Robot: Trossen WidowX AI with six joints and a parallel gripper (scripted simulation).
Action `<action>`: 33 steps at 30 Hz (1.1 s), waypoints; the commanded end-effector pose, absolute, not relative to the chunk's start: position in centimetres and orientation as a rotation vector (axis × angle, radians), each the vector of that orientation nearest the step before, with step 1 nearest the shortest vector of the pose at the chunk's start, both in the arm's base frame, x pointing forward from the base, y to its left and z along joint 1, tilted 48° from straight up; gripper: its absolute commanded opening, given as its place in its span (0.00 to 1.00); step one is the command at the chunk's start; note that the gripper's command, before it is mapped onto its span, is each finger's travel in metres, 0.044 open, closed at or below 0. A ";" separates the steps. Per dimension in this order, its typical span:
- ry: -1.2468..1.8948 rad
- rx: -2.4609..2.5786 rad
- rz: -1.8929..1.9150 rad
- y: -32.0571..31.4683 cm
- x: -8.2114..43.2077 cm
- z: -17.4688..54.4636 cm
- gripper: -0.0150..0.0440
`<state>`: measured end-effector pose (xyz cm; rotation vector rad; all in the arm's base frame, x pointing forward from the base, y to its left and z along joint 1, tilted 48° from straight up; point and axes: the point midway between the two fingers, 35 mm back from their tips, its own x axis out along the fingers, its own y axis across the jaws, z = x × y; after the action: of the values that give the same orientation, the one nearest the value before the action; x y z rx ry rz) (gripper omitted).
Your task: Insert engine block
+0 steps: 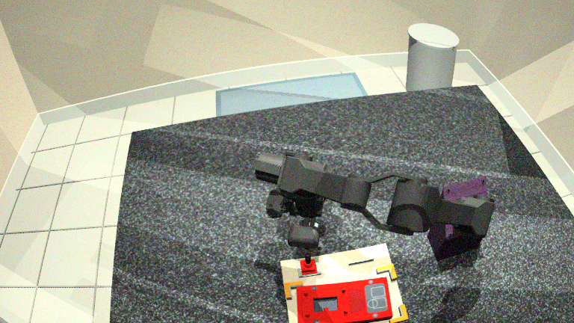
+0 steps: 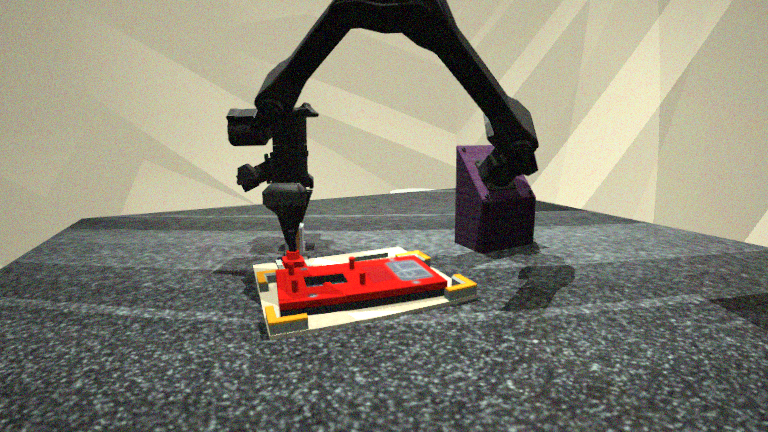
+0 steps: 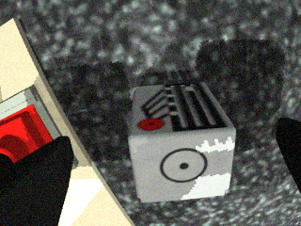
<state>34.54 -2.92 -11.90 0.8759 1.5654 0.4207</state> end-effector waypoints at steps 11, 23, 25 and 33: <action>1.569 0.888 0.423 -1.5 34.4 -13.1 0.91; 1.569 0.888 0.423 -1.5 34.4 -13.1 0.48; 1.569 0.888 0.423 -1.5 34.4 -13.1 0.45; 1.569 0.887 0.421 -2.0 34.5 -12.7 0.25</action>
<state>34.34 -1.60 -13.05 0.8857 1.5718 0.4220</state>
